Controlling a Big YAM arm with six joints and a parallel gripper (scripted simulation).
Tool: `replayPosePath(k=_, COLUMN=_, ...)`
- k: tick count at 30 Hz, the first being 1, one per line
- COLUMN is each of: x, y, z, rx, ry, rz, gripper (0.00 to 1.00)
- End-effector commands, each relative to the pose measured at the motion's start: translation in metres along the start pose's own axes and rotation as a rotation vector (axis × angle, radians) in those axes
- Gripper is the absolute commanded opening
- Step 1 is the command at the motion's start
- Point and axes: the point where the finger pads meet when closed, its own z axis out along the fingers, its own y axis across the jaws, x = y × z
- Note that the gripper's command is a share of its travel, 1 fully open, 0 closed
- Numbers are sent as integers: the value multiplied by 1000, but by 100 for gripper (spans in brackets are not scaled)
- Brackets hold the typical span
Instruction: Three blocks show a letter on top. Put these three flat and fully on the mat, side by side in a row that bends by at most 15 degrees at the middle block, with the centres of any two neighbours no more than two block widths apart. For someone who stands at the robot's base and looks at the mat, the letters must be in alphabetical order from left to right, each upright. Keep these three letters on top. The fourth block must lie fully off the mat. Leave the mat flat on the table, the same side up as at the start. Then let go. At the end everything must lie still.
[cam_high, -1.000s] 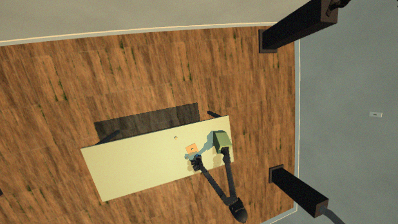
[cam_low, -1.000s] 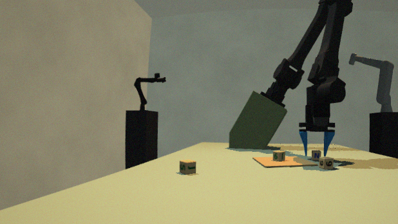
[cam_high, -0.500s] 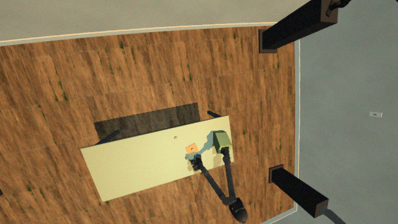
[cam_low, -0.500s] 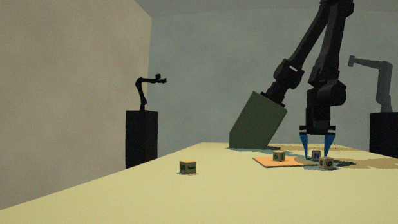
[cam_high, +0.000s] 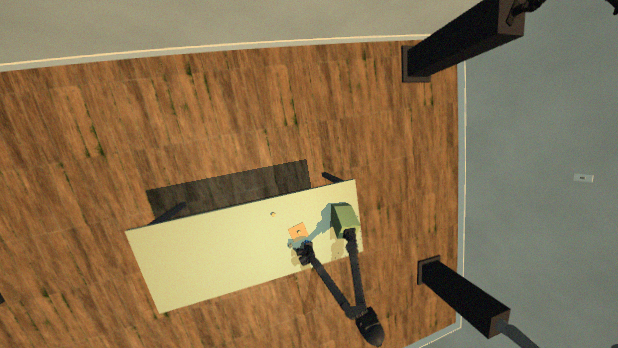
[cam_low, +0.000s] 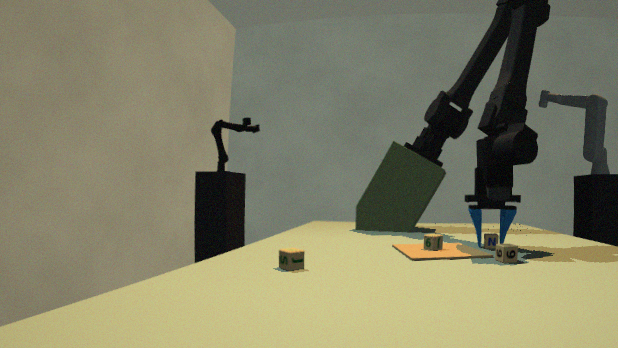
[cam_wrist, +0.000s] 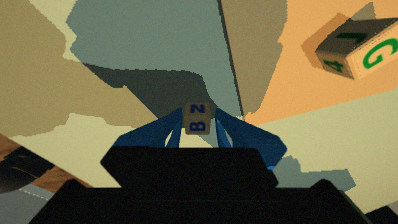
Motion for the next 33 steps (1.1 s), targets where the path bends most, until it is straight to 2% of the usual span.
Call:
replayPosePath(k=1, x=-8, y=12, z=-6, rx=-15, ry=-29, rz=-13, gripper=41)
replayPosePath(k=12, x=-8, y=12, z=-6, rx=-15, ry=-29, rz=-13, gripper=41)
replayPosePath(k=13, x=-8, y=12, z=-6, rx=-15, ry=-29, rz=-13, gripper=22)
replayPosePath(k=33, x=-8, y=12, z=-6, rx=-15, ry=-29, rz=-14, gripper=22)
